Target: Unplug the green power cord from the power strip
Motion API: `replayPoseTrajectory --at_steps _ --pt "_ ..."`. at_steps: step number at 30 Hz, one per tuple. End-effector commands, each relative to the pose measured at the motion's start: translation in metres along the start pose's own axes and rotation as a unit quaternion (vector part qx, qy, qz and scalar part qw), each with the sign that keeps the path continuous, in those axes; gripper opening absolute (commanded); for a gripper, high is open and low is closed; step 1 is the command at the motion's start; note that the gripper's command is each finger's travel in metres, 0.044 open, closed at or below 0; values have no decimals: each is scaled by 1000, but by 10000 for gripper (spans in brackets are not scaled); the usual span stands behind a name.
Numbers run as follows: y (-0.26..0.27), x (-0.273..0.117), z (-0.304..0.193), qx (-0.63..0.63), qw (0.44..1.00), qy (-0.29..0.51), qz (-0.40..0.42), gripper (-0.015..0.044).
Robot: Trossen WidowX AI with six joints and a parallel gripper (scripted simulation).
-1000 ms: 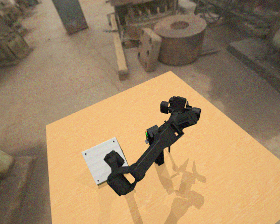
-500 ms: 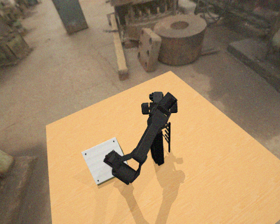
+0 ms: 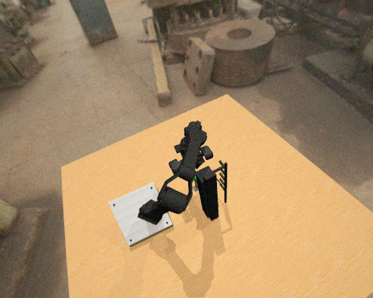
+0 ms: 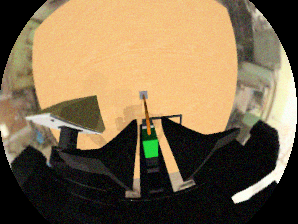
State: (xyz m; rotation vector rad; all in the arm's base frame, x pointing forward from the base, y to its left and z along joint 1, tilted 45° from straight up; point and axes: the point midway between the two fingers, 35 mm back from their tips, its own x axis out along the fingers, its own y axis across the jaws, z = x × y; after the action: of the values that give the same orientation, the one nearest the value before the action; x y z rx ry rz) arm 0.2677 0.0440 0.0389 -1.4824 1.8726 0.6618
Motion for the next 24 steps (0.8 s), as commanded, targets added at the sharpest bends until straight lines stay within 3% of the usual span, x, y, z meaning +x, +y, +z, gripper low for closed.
replayPoseTrajectory --at_steps 1,24 --pt "1 0 -5 -12 1000 27 0 160" --pt "0 -2 -33 -12 1000 27 1 160"
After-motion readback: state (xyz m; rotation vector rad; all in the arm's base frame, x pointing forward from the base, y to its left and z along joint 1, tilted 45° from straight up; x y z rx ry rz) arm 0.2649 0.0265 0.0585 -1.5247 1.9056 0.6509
